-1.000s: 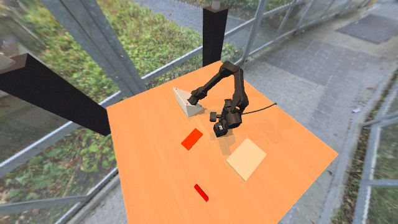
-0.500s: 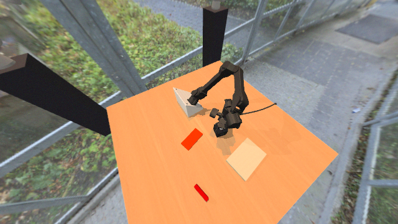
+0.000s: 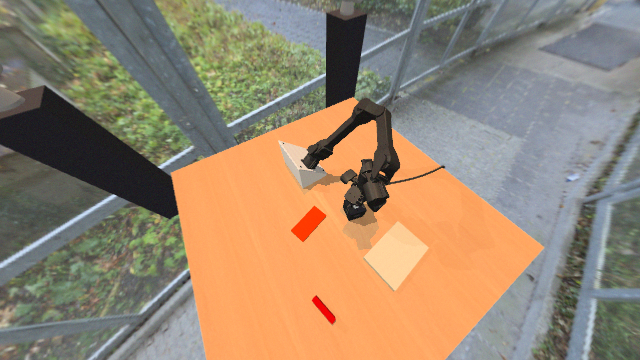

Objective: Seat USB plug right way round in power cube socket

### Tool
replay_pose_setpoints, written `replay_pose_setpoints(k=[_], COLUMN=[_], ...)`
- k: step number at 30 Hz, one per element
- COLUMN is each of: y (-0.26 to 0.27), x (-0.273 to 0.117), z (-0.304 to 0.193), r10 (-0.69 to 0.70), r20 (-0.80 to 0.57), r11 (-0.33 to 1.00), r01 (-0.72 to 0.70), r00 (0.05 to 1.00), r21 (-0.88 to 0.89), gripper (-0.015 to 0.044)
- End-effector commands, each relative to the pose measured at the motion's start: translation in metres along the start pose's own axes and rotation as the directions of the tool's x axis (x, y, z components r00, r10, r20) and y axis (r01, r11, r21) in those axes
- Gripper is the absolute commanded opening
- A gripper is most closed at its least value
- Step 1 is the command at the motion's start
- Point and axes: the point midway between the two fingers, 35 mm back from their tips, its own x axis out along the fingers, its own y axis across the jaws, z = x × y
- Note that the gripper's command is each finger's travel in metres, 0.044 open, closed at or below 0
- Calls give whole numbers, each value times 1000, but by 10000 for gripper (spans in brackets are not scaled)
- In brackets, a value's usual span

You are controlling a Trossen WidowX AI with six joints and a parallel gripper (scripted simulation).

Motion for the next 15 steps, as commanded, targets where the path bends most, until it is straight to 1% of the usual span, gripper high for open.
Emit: replay_pose_setpoints(k=[1,12,15], y=[0,0,0], x=[0,0,0], z=[0,0,0], r10=[0,0,0], r20=[1,1,1], r11=[995,926,910], r01=[0,-1,-1], r00=[1000,1000,1000], r21=[99,378,414], gripper=[0,0,0])
